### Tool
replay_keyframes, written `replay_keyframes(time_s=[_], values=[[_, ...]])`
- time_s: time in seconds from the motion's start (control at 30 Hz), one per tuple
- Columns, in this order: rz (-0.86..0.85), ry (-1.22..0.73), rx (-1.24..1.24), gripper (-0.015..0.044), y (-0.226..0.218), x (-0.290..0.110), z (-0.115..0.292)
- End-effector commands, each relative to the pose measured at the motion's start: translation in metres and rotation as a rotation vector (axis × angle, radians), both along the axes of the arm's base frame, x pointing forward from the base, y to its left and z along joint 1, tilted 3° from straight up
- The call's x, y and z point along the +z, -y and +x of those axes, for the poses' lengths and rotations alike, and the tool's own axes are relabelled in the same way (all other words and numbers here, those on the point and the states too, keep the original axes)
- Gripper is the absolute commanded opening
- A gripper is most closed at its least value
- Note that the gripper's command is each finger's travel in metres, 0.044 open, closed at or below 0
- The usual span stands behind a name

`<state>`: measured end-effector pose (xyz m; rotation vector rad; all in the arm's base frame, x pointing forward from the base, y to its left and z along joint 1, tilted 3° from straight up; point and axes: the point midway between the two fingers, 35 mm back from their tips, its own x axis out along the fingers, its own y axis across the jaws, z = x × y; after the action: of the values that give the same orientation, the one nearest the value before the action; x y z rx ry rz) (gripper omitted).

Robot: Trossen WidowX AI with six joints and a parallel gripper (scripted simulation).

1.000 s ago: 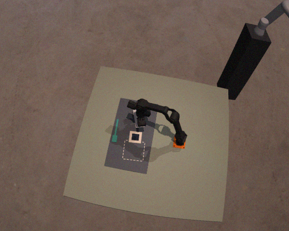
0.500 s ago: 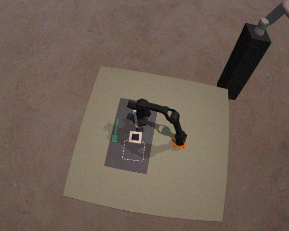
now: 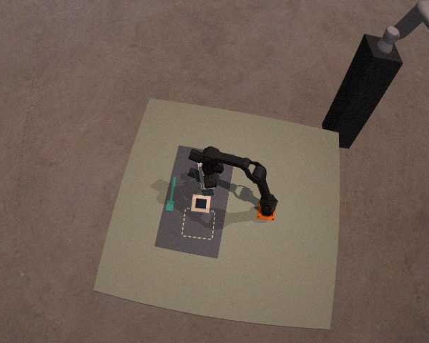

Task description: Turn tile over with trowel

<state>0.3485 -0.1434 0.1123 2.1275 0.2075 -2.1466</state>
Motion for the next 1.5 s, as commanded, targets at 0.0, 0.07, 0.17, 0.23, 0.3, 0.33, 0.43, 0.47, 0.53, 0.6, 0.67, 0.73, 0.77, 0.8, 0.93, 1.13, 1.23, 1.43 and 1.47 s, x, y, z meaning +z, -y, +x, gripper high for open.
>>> replay_keyframes(time_s=[0.0,0.07,0.17,0.23,0.3,0.33,0.43,0.47,0.53,0.6,0.67,0.73,0.77,0.8,0.93,1.13,1.23,1.43,1.47], values=[[0.0,0.0,0.0,0.01,0.0,0.0,0.0],[0.0,0.0,0.0,0.01,0.0,0.0,0.0],[0.0,0.0,0.0,0.01,0.0,0.0,0.0],[0.0,0.0,0.0,0.01,0.0,0.0,0.0],[0.0,0.0,0.0,0.01,0.0,0.0,0.0],[0.0,0.0,0.0,0.01,0.0,0.0,0.0],[0.0,0.0,0.0,0.0087,0.0,0.0,0.0],[0.0,0.0,0.0,0.008,0.0,0.0,0.0],[0.0,0.0,0.0,0.0067,0.0,0.0,0.0],[0.0,0.0,0.0,0.0053,0.0,0.0,0.0],[0.0,0.0,0.0,0.004,0.0,0.0,0.0],[0.0,0.0,0.0,0.0027,0.0,0.0,0.0],[0.0,0.0,0.0,0.002,0.0,0.0,0.0],[0.0,0.0,0.0,0.0013,0.0,0.0,0.0],[0.0,0.0,0.0,0.0,0.0,0.0,0.0],[0.0,0.0,0.0,0.0,0.0,0.0,0.0],[0.0,0.0,0.0,0.0,0.0,0.0,0.0],[0.0,0.0,0.006,0.0153,0.0002,0.0001,0.0001],[0.0,0.001,0.023,0.0179,0.0008,0.0004,0.0004]])
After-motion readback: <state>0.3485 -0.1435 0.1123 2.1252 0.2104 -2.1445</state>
